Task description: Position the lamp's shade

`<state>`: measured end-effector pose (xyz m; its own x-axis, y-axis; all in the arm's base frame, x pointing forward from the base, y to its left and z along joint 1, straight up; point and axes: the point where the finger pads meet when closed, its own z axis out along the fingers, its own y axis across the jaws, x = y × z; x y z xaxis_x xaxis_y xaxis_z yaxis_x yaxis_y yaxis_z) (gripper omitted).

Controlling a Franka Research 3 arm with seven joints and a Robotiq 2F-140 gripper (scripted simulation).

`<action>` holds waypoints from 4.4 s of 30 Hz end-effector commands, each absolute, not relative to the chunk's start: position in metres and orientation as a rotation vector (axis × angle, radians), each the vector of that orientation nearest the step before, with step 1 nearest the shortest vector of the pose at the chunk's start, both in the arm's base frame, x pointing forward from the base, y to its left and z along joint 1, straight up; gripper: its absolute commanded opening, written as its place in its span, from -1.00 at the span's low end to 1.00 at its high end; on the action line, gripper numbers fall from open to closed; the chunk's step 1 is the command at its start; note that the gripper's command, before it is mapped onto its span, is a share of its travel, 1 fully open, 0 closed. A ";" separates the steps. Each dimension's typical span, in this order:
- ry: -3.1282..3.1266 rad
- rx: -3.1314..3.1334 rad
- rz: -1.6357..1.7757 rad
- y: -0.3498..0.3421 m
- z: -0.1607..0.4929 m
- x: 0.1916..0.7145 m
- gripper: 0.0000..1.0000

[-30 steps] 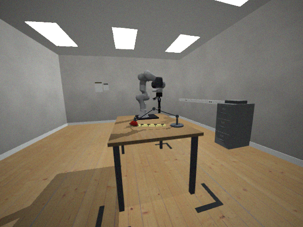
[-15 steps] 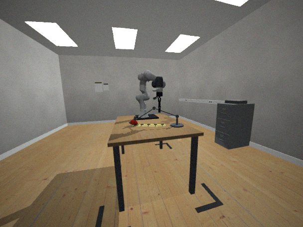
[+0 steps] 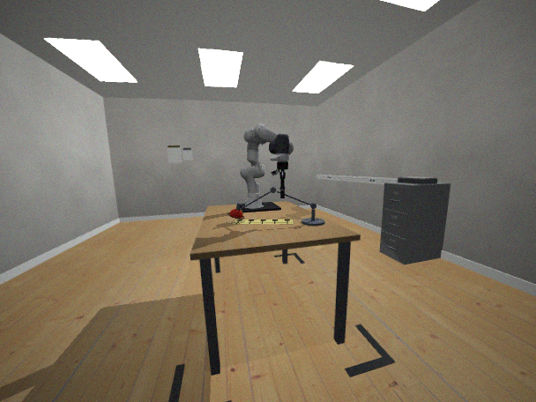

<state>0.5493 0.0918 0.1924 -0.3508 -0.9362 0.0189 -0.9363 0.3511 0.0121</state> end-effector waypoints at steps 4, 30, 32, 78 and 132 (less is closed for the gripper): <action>-2.574 1.801 0.010 0.098 0.206 0.555 -0.80; -2.569 1.784 0.004 0.104 0.215 0.555 -0.80; -2.569 1.782 0.004 0.104 0.216 0.555 -0.80; -2.568 1.778 0.003 0.118 0.238 0.560 -0.80; -2.561 1.749 0.000 0.118 0.261 0.559 1.00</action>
<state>0.5609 0.1190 0.2509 -0.3629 -0.9313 0.0295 -0.9314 0.3635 0.0192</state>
